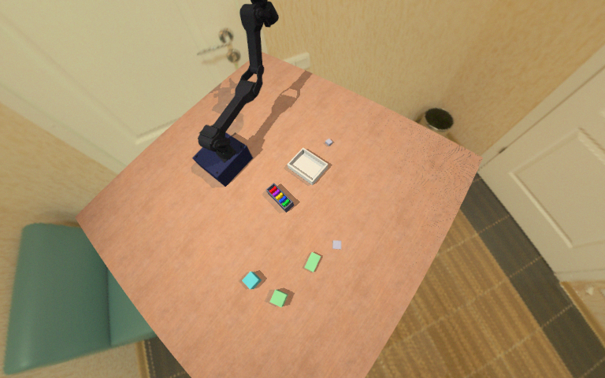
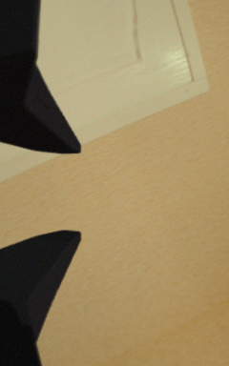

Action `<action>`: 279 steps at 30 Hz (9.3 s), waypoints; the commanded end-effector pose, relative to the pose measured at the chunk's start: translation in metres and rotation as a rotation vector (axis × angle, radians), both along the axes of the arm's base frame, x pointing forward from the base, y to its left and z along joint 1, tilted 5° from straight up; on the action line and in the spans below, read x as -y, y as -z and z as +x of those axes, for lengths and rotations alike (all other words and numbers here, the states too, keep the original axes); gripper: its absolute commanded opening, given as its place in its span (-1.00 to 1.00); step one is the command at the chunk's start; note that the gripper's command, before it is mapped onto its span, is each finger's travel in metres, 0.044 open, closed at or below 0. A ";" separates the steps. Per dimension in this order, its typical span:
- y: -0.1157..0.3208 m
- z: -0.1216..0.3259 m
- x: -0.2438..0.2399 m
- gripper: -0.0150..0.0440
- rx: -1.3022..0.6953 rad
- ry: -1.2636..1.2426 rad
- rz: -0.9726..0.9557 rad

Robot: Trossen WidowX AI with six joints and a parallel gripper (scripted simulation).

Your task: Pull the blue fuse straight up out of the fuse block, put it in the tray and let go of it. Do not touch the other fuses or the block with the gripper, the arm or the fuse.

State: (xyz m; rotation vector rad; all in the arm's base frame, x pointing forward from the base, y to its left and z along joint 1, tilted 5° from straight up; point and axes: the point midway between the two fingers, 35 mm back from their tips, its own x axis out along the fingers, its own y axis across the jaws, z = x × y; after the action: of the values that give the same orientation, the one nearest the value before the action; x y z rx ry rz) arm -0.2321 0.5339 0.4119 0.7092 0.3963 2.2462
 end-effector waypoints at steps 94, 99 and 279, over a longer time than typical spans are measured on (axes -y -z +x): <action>0.266 0.620 0.562 -0.26 -2.460 -0.956 2.867; 0.334 0.590 0.533 -0.26 -2.481 -0.654 3.197; 0.398 0.529 0.495 -0.49 -2.356 -0.087 3.607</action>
State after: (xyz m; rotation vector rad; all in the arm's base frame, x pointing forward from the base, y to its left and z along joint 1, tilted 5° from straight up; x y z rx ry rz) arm 0.2934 0.0376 0.0078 -1.2228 1.2876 1.2109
